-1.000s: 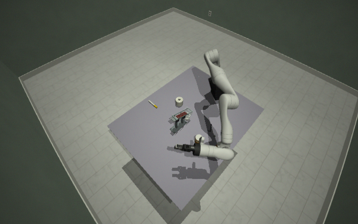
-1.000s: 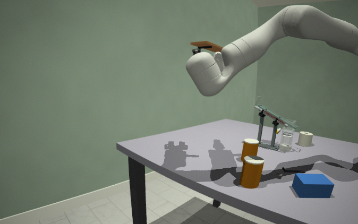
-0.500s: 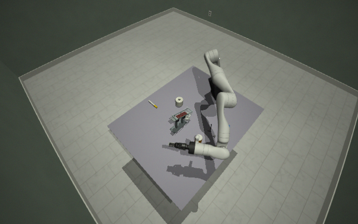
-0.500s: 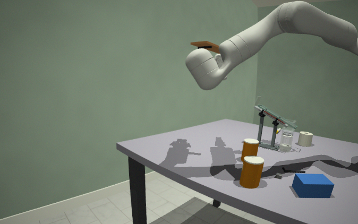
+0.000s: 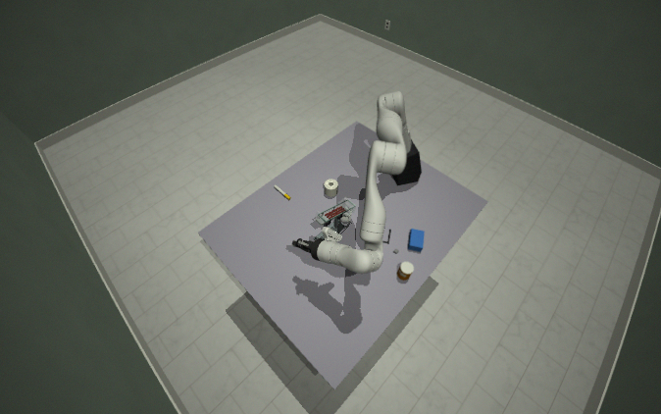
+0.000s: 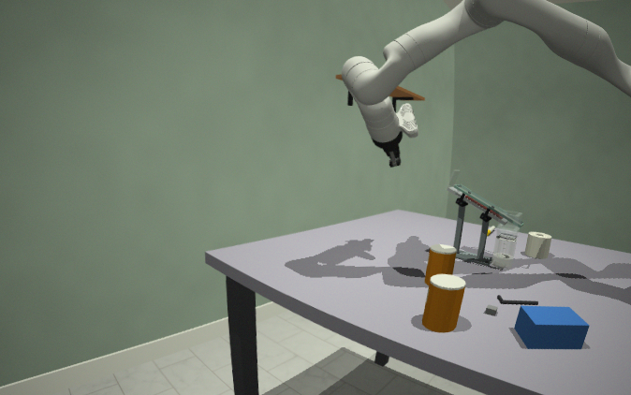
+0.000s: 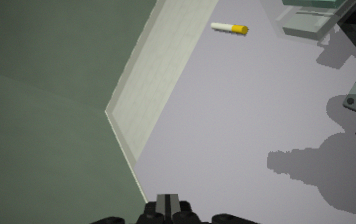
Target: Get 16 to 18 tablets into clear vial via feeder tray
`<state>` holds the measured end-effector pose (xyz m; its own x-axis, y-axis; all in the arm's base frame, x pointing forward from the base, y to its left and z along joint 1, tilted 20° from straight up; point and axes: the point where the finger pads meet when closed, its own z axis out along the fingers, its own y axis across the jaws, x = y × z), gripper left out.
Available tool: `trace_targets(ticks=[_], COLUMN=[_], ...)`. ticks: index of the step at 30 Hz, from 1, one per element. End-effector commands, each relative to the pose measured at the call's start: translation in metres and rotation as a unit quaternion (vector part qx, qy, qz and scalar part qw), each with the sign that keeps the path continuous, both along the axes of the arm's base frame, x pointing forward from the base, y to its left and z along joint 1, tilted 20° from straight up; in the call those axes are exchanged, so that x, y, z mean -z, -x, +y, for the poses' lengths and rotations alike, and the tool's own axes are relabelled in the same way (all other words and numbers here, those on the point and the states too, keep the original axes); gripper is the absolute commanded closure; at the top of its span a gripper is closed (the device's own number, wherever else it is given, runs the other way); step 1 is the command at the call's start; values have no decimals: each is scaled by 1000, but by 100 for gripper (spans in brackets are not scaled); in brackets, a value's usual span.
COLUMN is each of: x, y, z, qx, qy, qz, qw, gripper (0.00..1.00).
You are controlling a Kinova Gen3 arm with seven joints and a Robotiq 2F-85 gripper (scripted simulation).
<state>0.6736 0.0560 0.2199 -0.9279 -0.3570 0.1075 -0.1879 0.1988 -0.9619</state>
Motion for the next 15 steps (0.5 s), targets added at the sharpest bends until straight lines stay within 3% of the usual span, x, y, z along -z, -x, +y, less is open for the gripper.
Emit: trace_targets(ticks=[1,2,4,6,7,11,15], x=[-19,-21,-14,-14,-13,-12,-21], y=[14,14,29,29,37,69,97], z=[-52,-54,-62,-62,-66,-65,-54], qx=[28,29,44,44,51,74,89], qy=[-114,-111,-180,-180,-210,-330,-426], qz=[-2,-1,1,1,2,-9,-28], qw=[993,993,983,983,976,941,900], gripper=[100,100,100,100,100,100,100])
